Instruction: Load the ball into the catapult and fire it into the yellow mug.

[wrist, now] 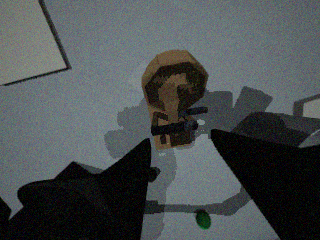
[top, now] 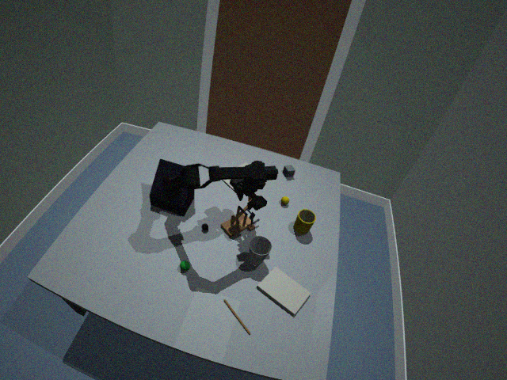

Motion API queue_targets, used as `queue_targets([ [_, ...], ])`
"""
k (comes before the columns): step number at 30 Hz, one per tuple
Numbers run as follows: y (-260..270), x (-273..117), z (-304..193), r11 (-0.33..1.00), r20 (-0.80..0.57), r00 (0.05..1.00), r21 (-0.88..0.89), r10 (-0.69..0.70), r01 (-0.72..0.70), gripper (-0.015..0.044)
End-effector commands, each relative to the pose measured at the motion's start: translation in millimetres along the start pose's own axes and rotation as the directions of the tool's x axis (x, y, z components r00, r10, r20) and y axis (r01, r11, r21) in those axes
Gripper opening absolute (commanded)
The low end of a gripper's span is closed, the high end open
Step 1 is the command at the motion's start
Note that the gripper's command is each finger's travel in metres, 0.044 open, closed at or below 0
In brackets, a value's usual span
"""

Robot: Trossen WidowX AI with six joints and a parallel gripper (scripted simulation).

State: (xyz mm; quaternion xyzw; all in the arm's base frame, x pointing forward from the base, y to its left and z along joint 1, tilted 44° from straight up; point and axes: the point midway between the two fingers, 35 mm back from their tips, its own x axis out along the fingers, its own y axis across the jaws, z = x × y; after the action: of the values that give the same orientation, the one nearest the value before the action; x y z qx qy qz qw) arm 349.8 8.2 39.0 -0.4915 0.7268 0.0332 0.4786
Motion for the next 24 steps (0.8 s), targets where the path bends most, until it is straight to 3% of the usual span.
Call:
queue_targets([
  [1,0.0,0.5,-1.0,1.000,-0.006,1.000,-0.009,-0.002,0.002,0.0204],
  [9,0.0,0.5,-1.0,1.000,-0.006,1.000,-0.009,-0.002,0.002,0.0000],
  [24,-0.3,7.4,4.1,1.000,-0.006,1.000,-0.009,-0.002,0.002,0.0000],
])
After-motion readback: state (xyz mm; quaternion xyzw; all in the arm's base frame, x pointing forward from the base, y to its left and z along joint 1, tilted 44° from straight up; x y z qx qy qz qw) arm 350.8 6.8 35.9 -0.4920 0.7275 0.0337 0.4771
